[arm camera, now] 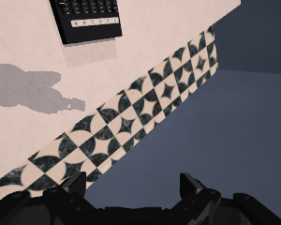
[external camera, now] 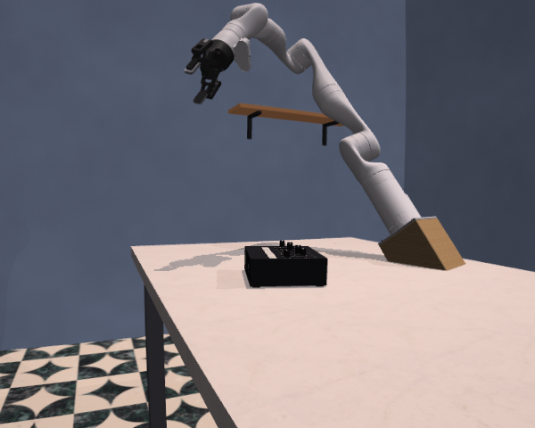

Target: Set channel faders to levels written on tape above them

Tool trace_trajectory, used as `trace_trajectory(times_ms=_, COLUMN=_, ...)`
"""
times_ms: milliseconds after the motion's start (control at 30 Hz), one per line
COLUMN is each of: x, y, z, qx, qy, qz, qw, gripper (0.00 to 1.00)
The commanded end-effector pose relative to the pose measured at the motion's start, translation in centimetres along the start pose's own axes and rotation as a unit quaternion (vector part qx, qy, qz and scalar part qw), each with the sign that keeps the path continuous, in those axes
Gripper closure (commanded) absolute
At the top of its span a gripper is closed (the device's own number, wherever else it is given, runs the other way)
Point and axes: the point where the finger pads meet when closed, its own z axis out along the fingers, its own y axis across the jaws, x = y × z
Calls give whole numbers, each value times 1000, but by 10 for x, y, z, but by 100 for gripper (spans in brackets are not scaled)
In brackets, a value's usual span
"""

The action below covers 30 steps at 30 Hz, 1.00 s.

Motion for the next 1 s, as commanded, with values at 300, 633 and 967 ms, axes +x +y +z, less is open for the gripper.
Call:
trace_trajectory(times_ms=300, x=17, y=5, z=13, qx=14, qy=13, qz=-20, qw=1000, gripper=0)
trace_trajectory(times_ms=633, x=33, y=9, z=24, qx=27, qy=26, qz=-37, qw=999, gripper=0)
trace_trajectory(times_ms=967, x=49, y=12, z=35, qx=39, qy=38, qz=-55, qw=997, gripper=0)
